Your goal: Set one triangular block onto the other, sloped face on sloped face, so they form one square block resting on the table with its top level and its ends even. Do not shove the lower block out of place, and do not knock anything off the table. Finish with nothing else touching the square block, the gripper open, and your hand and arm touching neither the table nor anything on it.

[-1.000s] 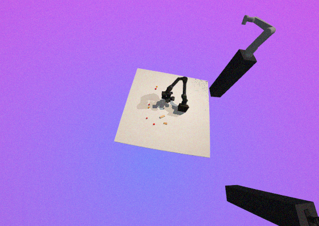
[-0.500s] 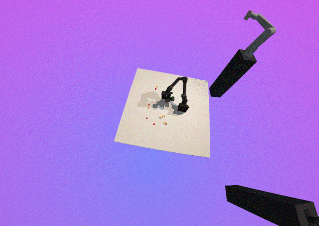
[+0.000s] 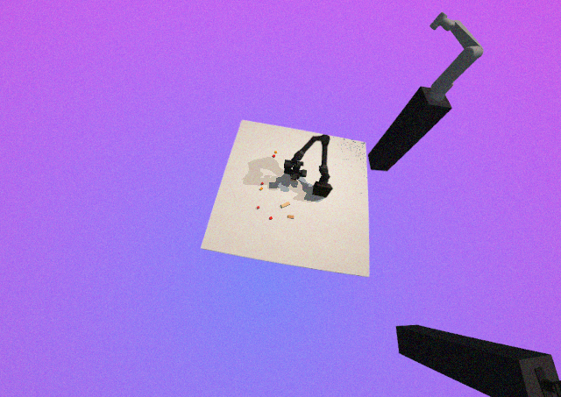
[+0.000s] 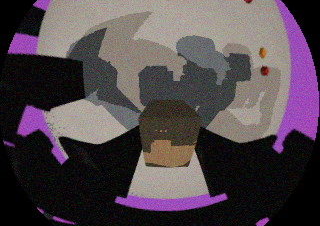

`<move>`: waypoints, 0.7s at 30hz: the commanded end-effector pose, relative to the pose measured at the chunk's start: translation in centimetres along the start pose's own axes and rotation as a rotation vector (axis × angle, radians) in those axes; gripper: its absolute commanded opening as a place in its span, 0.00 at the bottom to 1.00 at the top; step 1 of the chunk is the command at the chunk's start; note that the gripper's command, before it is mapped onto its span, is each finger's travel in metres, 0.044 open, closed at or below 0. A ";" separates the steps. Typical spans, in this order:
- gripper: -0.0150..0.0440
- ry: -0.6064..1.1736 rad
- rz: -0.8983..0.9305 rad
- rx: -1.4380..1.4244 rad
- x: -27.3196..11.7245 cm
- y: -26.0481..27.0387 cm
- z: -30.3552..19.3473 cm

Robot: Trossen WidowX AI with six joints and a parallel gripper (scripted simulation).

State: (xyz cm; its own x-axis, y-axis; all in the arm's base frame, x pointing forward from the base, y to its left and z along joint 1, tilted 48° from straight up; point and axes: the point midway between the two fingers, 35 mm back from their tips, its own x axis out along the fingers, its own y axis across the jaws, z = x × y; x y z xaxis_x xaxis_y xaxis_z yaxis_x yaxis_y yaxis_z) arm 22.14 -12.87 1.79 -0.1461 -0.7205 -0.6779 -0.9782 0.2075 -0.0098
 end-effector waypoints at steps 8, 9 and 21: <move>0.25 0.006 0.004 -0.009 0.7 0.3 -0.3; 0.25 0.007 0.004 -0.009 0.8 0.3 -0.3; 0.25 0.006 0.004 -0.011 0.8 0.3 -0.3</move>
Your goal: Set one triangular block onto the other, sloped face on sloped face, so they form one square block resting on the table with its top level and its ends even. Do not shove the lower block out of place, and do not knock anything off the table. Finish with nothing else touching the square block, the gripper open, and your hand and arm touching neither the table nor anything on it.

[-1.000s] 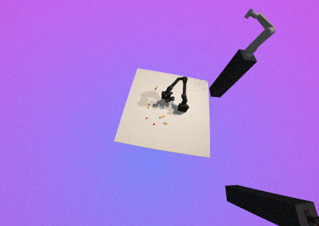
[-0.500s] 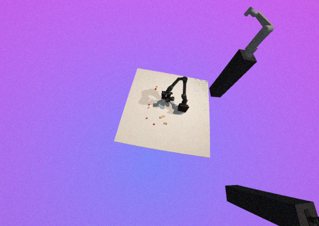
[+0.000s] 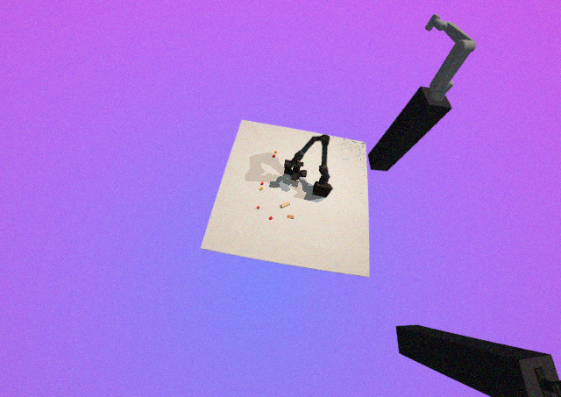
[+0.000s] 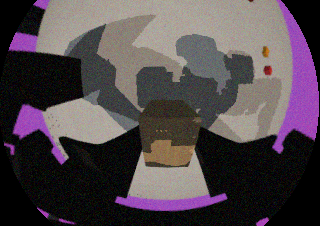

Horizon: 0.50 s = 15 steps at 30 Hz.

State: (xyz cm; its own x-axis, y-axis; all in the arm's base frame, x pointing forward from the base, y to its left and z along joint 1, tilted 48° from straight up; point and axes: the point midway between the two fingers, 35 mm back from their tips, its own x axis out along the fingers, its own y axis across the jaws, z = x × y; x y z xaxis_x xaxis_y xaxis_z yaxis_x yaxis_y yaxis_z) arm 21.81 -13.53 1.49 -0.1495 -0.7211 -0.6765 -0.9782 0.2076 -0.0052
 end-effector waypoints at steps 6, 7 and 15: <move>0.25 0.005 0.001 -0.008 0.1 0.1 0.0; 0.25 0.005 0.001 -0.008 0.1 0.1 0.0; 0.25 0.005 0.001 -0.008 0.2 0.1 -0.1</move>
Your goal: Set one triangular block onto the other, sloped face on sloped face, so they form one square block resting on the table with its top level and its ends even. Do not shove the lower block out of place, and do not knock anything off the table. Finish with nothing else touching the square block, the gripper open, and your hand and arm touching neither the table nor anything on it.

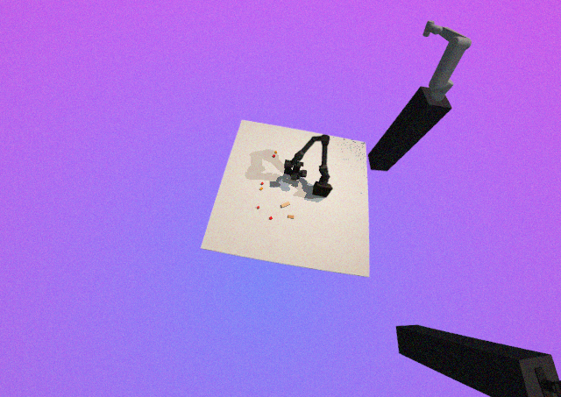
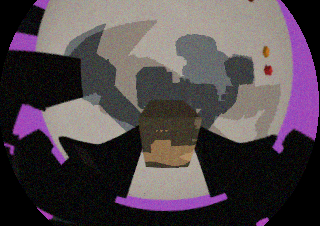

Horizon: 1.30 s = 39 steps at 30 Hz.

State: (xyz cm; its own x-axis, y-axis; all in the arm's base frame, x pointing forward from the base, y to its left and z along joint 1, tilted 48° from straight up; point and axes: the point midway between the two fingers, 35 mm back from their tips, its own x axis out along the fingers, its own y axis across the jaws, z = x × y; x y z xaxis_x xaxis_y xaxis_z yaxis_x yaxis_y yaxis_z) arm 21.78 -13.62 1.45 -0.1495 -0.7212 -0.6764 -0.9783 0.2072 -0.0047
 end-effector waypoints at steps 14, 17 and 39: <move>0.25 0.004 0.001 -0.008 0.1 0.1 -0.1; 0.25 0.004 0.002 -0.008 0.1 0.1 -0.1; 0.25 -0.003 0.004 -0.010 0.1 0.1 -0.1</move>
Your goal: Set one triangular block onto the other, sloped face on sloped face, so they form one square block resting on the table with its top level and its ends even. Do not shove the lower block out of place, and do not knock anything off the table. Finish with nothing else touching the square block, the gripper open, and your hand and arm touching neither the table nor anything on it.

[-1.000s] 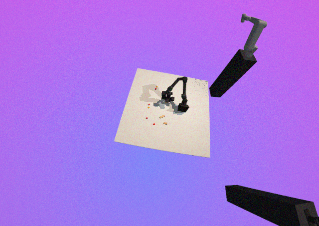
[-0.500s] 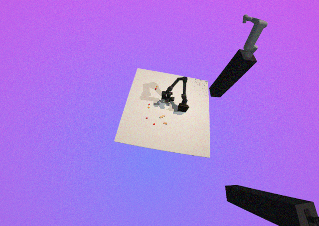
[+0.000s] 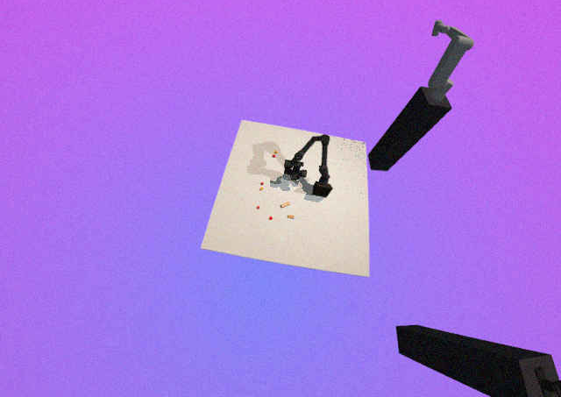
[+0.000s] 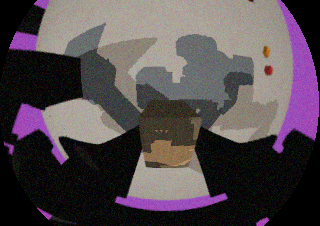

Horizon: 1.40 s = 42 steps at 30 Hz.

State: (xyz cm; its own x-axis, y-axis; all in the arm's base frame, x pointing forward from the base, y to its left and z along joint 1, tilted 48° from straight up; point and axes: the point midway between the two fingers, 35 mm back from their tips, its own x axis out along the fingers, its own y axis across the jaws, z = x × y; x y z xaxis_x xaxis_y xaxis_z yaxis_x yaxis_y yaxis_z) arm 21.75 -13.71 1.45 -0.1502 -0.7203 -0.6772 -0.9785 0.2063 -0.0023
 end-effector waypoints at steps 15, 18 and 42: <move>0.79 0.000 0.000 0.000 0.0 0.0 0.0; 0.92 0.000 0.000 0.000 0.0 0.0 0.0; 1.00 -0.006 -0.014 -0.014 -10.5 -0.3 0.3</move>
State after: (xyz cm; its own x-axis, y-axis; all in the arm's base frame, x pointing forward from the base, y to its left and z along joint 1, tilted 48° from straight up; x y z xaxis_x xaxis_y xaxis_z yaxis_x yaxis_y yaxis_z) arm 23.77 -5.83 8.46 -0.1304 -0.7189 -0.6828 -0.9821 0.1881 -0.0105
